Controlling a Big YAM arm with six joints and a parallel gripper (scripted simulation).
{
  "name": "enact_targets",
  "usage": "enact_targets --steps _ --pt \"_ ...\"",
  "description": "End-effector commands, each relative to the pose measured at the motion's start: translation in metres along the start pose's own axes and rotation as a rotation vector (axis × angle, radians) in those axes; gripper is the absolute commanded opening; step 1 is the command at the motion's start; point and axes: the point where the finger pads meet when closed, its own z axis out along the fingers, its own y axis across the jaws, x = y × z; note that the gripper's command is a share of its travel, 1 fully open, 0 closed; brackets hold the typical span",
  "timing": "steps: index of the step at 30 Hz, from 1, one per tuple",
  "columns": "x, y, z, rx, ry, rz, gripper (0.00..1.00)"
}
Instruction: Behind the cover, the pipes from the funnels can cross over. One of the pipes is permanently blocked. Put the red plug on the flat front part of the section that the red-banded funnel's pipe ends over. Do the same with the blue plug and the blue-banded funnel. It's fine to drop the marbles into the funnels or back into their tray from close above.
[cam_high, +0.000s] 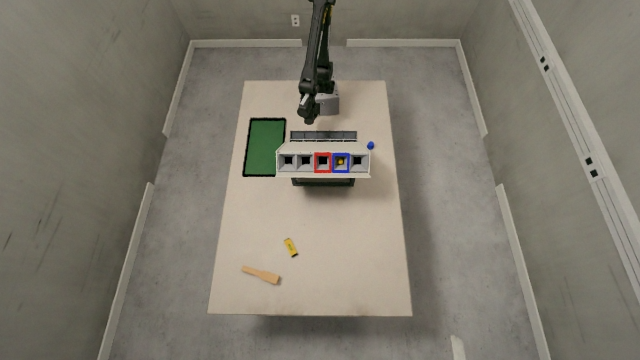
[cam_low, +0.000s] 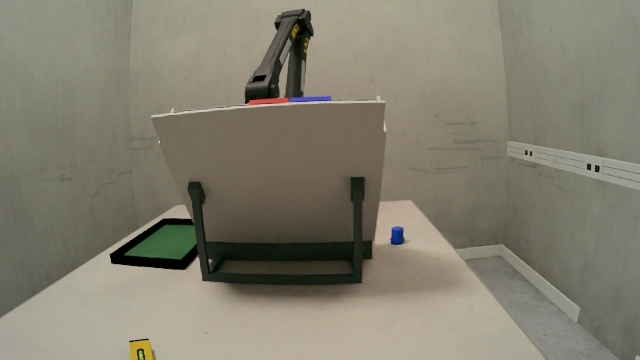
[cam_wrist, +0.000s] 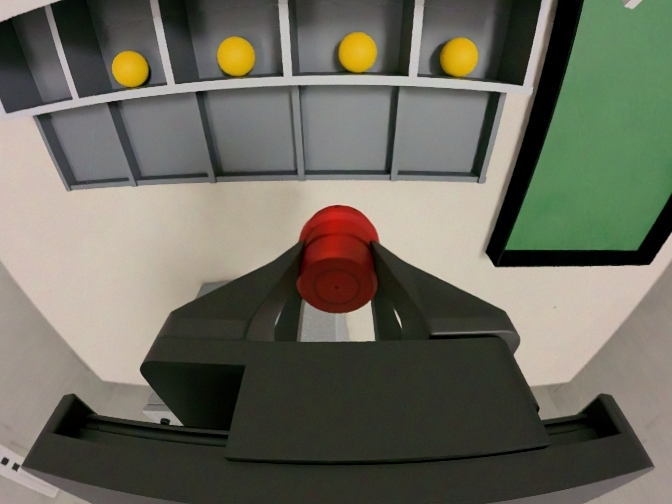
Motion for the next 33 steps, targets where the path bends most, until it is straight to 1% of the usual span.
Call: enact_targets --steps 1,8,25,33 --pt "-0.0202 -0.0083 -0.0099 0.007 -0.029 -0.002 0.0" --pt "-0.0203 -0.0081 -0.0099 0.007 -0.032 -0.004 0.0" --pt "-0.02 -0.0081 -0.0097 0.003 -0.012 -0.002 0.0" --pt "-0.0245 -0.0105 -0.0123 0.002 -0.009 -0.003 0.0"
